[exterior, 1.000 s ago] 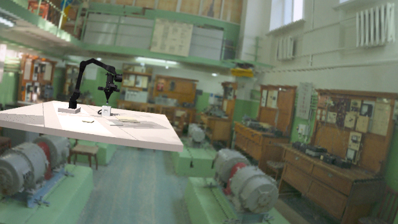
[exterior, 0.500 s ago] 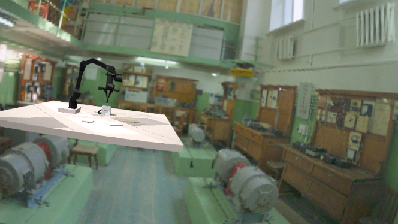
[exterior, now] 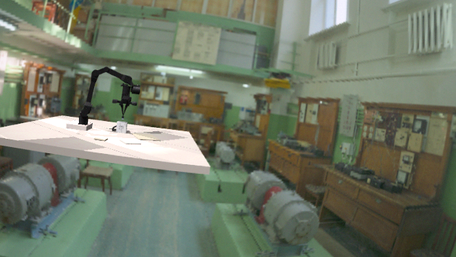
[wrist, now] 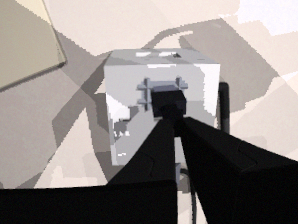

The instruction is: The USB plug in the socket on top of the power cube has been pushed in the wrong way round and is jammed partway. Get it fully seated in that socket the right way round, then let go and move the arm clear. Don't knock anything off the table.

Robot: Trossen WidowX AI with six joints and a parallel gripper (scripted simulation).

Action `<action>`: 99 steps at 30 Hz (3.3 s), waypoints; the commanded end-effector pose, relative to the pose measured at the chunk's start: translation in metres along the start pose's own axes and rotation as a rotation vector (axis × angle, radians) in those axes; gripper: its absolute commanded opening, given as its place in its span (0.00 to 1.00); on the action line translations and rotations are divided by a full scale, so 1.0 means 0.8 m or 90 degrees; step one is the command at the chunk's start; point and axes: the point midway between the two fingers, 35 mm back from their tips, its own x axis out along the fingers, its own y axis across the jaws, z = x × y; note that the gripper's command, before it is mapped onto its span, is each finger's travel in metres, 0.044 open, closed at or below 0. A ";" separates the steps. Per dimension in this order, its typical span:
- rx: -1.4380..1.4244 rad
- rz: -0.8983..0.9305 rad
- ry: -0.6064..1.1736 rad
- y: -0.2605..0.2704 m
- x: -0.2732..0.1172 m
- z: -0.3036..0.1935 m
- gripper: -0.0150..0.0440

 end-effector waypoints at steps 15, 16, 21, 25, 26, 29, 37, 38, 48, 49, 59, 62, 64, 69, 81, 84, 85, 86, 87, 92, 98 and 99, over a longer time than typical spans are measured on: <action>0.006 0.000 0.003 0.000 0.003 -0.002 0.25; 0.007 0.000 0.004 0.000 0.003 -0.002 0.25; 0.009 0.000 0.005 0.000 0.004 -0.002 0.25; 0.010 0.000 0.005 0.000 0.004 -0.002 0.25; 0.010 0.000 0.006 0.000 0.004 -0.003 0.25; 0.011 0.000 0.006 0.000 0.005 -0.003 0.25; 0.014 0.000 0.008 0.000 0.006 -0.004 0.25; 0.015 0.000 0.008 -0.001 0.006 -0.004 0.25; 0.018 0.000 0.010 -0.001 0.008 -0.004 0.25; 0.019 0.000 0.010 -0.001 0.008 -0.005 0.25; 0.022 0.000 0.012 -0.001 0.009 -0.005 0.25; 0.023 0.000 0.012 -0.001 0.010 -0.006 0.25; 0.024 0.000 0.013 -0.001 0.010 -0.006 0.25; 0.026 0.000 0.014 -0.001 0.011 -0.006 0.25; 0.030 0.001 0.016 -0.001 0.012 -0.007 0.25; 0.031 0.001 0.016 -0.001 0.013 -0.008 0.25; 0.032 0.001 0.017 -0.001 0.013 -0.008 0.25; 0.032 0.001 0.017 -0.001 0.013 -0.008 0.25; 0.032 0.001 0.017 -0.001 0.013 -0.008 0.25; 0.034 0.001 0.018 -0.001 0.014 -0.008 0.25; 0.036 0.001 0.019 -0.001 0.015 -0.009 0.25; 0.037 0.001 0.019 -0.001 0.015 -0.009 0.25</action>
